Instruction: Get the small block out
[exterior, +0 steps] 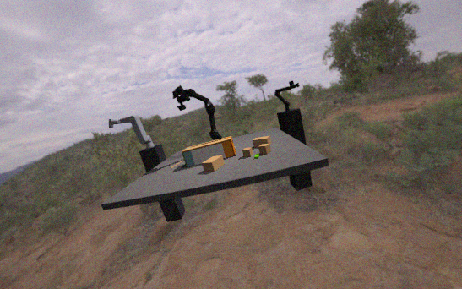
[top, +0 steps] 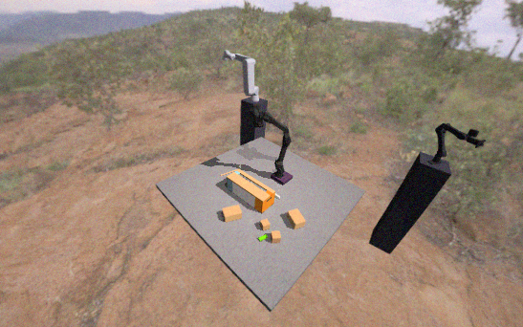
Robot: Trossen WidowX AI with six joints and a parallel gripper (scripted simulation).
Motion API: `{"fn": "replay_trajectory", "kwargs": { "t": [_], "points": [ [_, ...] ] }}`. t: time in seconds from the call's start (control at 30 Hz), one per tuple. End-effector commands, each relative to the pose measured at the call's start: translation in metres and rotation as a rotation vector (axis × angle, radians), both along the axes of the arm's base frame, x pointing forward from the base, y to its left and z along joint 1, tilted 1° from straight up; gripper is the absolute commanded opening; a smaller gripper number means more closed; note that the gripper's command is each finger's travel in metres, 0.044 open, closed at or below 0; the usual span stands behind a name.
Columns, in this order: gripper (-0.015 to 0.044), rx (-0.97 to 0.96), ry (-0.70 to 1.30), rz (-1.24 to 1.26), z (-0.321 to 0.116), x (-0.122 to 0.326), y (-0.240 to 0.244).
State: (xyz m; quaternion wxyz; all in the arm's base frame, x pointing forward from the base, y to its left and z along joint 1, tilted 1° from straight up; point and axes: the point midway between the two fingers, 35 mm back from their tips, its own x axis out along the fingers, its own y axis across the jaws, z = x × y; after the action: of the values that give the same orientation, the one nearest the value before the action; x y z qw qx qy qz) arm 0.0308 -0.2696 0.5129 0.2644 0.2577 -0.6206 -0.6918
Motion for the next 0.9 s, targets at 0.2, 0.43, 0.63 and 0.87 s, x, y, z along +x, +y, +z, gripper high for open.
{"fn": "replay_trajectory", "kwargs": {
  "t": [0.2, 0.43, 0.63, 0.87],
  "points": [
    [0.04, 0.327, 0.11, 0.326, -0.061, 0.064, -0.033],
    [0.04, 0.744, 0.242, 0.733, -0.152, 0.142, -0.033],
    [0.04, 1.096, 0.326, 1.074, -0.229, 0.194, 0.003],
    [0.04, 1.521, 0.356, 1.483, -0.305, 0.232, 0.082]
  ]
}}
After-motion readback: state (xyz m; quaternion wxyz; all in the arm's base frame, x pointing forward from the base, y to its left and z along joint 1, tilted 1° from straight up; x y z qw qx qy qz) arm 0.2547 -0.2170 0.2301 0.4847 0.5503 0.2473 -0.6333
